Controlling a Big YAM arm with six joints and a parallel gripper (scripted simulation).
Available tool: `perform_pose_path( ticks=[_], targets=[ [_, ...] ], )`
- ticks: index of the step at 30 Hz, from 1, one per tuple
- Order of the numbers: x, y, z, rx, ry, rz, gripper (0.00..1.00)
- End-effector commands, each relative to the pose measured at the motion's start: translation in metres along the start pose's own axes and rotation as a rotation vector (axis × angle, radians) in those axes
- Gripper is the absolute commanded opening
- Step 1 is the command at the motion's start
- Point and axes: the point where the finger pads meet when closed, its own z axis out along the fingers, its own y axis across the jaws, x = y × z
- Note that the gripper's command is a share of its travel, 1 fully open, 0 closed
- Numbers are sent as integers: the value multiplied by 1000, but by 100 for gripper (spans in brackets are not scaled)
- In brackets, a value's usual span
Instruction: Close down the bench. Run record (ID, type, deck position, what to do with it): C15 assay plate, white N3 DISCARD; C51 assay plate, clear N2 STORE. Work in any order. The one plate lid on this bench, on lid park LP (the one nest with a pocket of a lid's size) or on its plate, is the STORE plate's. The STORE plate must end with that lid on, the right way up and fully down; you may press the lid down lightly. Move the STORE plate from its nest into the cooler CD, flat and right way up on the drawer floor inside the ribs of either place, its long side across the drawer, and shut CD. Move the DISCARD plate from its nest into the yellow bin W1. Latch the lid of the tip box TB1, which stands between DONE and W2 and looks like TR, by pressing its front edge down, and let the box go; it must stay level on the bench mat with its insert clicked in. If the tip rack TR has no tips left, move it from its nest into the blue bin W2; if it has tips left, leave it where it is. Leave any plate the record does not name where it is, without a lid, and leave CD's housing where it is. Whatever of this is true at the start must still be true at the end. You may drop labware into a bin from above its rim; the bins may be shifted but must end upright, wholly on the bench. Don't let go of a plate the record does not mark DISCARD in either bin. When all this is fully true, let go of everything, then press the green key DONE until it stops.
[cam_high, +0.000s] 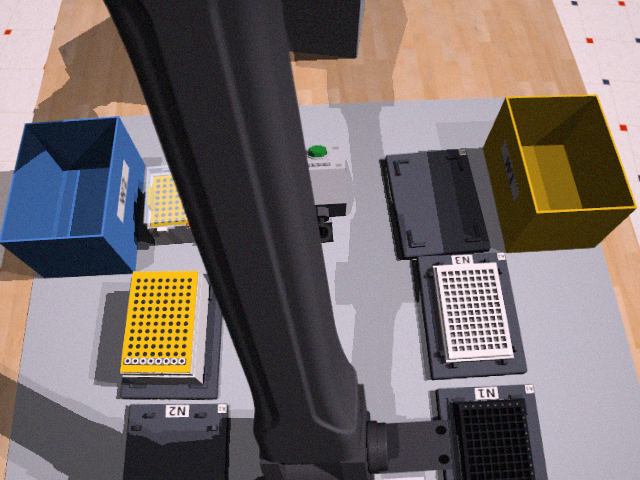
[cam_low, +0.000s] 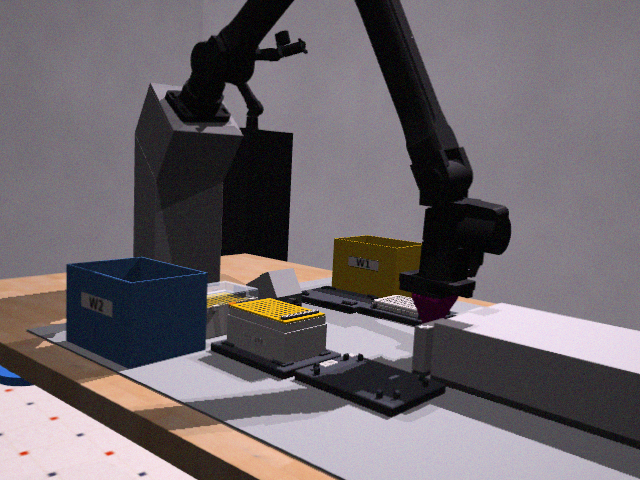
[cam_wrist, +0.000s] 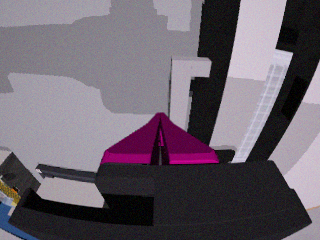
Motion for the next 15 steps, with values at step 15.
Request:
perform_pose_path(
  ticks=[15],
  targets=[
    [-5,-56,-23,100,-6,15,0]
  ],
)
